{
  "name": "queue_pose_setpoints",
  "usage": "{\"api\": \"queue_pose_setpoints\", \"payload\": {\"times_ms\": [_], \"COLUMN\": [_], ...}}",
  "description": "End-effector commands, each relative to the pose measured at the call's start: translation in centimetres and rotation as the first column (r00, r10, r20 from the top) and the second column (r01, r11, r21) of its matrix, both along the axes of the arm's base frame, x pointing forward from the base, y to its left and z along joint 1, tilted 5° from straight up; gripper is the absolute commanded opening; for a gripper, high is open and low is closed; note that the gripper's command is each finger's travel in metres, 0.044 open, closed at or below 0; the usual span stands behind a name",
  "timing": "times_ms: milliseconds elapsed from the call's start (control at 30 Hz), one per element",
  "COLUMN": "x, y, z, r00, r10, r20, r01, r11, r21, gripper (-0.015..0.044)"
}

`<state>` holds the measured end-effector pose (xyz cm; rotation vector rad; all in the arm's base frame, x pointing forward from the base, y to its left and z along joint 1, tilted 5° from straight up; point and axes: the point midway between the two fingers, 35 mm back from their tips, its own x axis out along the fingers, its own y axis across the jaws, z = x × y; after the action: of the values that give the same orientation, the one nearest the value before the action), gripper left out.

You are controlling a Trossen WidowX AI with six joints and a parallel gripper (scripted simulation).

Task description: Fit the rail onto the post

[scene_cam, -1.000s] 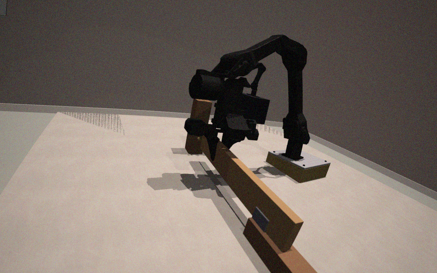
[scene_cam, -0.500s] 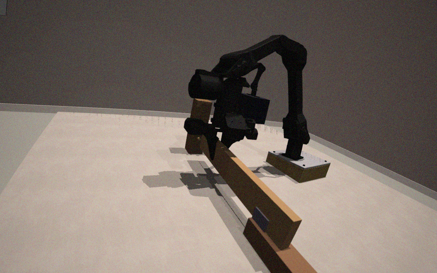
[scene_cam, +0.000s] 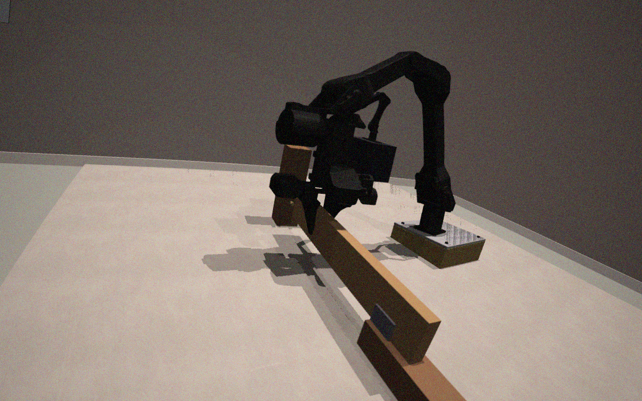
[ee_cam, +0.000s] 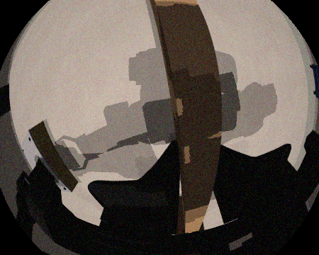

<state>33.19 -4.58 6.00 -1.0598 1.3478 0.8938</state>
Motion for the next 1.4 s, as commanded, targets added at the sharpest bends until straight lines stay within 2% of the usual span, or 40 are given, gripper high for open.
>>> {"api": "queue_pose_setpoints", "payload": {"times_ms": [0, 1367], "x": [0.0, -0.4], "y": [-0.2, -1.3], "z": [0.1, 0.1], "r00": [1.000, 1.000], "r10": [0.004, 0.004], "r20": [0.001, 0.001], "r01": [-0.004, -0.004], "r11": [1.000, 1.000], "r21": [-0.001, -0.002], "gripper": [0.0000, 0.0000]}}
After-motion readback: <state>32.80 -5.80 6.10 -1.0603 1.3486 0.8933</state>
